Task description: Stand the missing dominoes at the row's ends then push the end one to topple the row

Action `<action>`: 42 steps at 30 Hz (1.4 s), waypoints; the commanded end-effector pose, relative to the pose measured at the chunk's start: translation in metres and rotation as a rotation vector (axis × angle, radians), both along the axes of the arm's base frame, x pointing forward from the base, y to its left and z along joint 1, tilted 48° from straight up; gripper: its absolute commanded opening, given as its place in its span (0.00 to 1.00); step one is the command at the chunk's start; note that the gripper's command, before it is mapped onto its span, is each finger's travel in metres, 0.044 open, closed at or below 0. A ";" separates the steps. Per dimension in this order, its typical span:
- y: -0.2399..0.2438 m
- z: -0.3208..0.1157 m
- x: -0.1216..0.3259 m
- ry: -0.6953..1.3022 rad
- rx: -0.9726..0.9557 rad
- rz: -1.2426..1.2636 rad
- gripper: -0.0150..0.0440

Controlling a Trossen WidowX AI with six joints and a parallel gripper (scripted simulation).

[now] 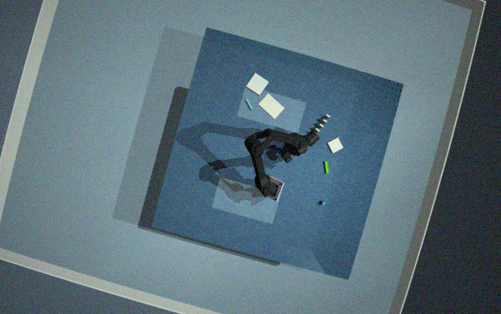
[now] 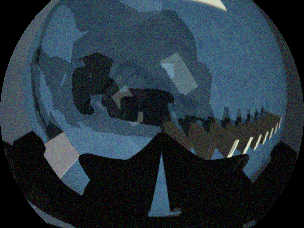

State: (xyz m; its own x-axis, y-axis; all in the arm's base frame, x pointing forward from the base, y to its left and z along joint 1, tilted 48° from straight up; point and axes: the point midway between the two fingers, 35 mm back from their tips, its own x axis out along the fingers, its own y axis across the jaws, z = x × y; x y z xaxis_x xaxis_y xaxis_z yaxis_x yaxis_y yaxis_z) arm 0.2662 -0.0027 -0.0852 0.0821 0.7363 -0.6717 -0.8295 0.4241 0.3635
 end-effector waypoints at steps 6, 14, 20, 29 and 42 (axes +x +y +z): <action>-0.021 0.006 -0.001 0.031 0.009 -0.048 0.25; -0.056 0.028 0.018 0.003 0.000 -0.003 0.25; -0.057 0.029 0.018 0.002 0.000 -0.002 0.25; -0.057 0.029 0.018 0.002 0.000 -0.002 0.25; -0.057 0.029 0.018 0.002 0.000 -0.002 0.25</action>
State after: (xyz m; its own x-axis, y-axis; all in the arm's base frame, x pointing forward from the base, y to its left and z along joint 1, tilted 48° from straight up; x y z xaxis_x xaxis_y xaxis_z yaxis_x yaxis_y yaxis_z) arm 0.2848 -0.0592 -0.0561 0.0852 0.7371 -0.6704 -0.8260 0.4285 0.3661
